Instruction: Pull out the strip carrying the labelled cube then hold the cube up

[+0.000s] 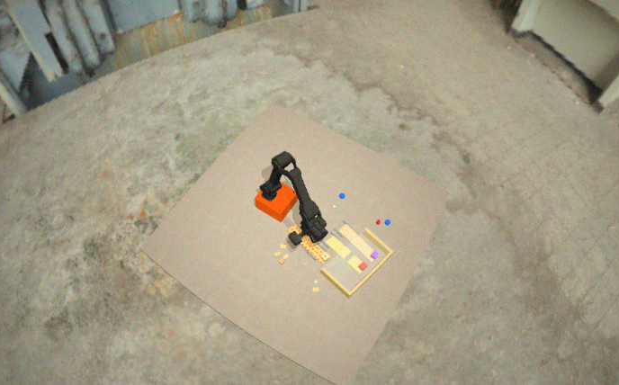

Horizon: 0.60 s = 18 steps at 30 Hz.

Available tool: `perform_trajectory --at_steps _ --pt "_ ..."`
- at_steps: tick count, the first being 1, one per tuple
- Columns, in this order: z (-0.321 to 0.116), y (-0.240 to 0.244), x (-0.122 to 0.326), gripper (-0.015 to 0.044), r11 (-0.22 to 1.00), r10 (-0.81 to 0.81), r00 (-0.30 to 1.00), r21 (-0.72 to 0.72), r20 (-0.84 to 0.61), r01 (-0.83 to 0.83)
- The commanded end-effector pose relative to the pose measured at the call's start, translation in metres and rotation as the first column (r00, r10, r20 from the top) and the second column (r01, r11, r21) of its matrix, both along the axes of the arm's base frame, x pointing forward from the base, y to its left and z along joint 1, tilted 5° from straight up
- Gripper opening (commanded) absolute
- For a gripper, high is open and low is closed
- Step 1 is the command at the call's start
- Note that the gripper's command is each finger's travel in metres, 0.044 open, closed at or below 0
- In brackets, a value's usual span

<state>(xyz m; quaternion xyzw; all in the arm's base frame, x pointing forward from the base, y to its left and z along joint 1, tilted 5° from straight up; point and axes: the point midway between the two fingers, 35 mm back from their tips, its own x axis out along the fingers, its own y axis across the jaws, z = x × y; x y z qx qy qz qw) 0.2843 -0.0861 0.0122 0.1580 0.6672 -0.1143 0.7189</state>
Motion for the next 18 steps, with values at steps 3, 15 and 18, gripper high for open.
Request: perform_trajectory --at_steps 3,15,18 --pt "0.004 -0.005 0.022 0.0440 1.000 -0.002 1.000 -0.002 -0.001 0.002" --pt "0.014 -0.017 0.070 0.0440 1.000 -0.002 1.000 -0.002 0.002 0.002" --pt "0.016 -0.020 0.081 0.0440 1.000 -0.002 1.000 -0.003 0.003 0.002"
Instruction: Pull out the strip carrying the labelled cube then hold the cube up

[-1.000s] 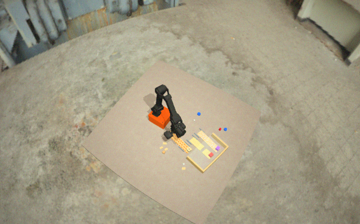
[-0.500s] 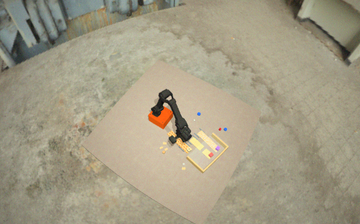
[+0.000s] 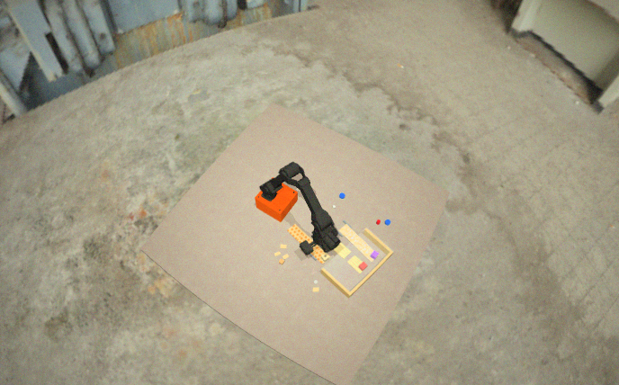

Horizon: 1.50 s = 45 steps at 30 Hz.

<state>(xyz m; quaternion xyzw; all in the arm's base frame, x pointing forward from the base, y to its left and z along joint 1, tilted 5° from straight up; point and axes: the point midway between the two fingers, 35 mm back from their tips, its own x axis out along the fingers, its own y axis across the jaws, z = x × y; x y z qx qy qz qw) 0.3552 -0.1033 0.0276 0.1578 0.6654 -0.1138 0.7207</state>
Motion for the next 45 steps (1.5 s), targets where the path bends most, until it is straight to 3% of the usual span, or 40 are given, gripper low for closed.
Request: perform_trajectory --at_steps 1,11,19,45 --pt "0.002 -0.004 0.015 0.0440 1.000 -0.002 1.000 -0.002 -0.002 0.002" --pt "0.007 -0.014 0.051 0.0440 1.000 -0.002 1.000 -0.003 0.001 0.002" --pt "-0.003 -0.013 0.053 0.0250 1.000 -0.002 1.000 -0.003 0.001 0.002" --pt "-0.045 -0.012 0.057 0.0250 1.000 -0.002 1.000 -0.003 0.001 0.002"
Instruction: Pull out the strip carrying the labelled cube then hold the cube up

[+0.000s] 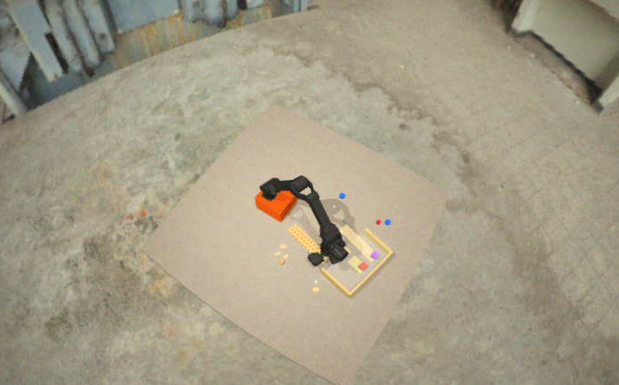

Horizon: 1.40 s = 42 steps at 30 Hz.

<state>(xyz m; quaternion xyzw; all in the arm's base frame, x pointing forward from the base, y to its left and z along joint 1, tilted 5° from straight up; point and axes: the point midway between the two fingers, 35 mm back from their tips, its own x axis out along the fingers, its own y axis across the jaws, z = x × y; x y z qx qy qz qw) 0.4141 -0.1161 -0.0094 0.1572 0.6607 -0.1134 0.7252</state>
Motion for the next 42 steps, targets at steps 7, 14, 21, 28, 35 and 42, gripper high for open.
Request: perform_trajectory --at_steps 7,14,21,28,35,42 --pt "-0.011 0.001 -0.002 0.0250 1.000 -0.003 1.000 0.000 -0.012 0.003" --pt "-0.008 0.001 -0.001 0.0132 1.000 0.000 1.000 0.002 -0.007 0.000" --pt "-0.008 0.001 -0.002 0.0026 1.000 0.000 1.000 0.002 -0.007 0.000" --pt "0.009 0.006 -0.025 0.0000 1.000 -0.001 1.000 0.002 -0.011 0.001" --pt "0.024 0.013 -0.053 0.0000 1.000 -0.003 1.000 0.001 -0.014 0.003" --pt "0.029 0.016 -0.065 0.0000 1.000 -0.003 1.000 0.001 -0.016 0.003"
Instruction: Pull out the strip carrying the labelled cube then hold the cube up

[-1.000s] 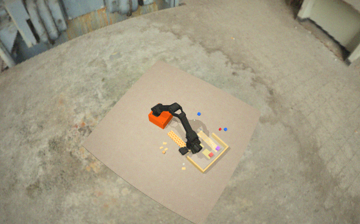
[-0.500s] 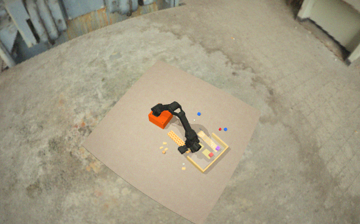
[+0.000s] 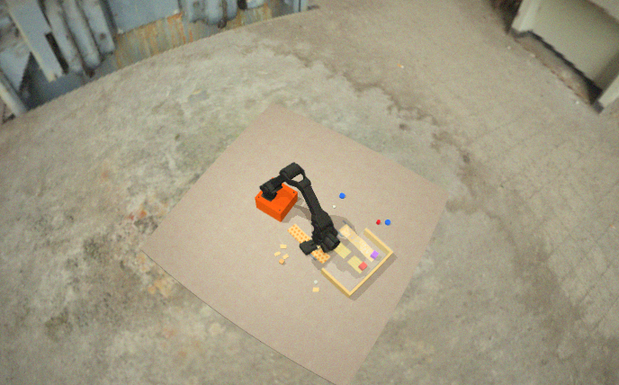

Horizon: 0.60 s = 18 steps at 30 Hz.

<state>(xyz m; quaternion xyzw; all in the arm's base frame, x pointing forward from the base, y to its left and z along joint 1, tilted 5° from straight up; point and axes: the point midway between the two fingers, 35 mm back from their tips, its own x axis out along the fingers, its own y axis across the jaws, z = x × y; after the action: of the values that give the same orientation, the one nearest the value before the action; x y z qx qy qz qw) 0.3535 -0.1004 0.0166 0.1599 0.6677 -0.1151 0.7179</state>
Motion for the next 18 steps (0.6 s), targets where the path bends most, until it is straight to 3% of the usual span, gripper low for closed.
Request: perform_trajectory --at_steps 1,18 --pt "0.003 0.001 -0.007 0.0000 1.000 0.002 1.000 -0.004 0.003 -0.002" --pt "-0.002 0.017 -0.061 0.0000 1.000 0.002 1.000 -0.003 0.000 -0.002"
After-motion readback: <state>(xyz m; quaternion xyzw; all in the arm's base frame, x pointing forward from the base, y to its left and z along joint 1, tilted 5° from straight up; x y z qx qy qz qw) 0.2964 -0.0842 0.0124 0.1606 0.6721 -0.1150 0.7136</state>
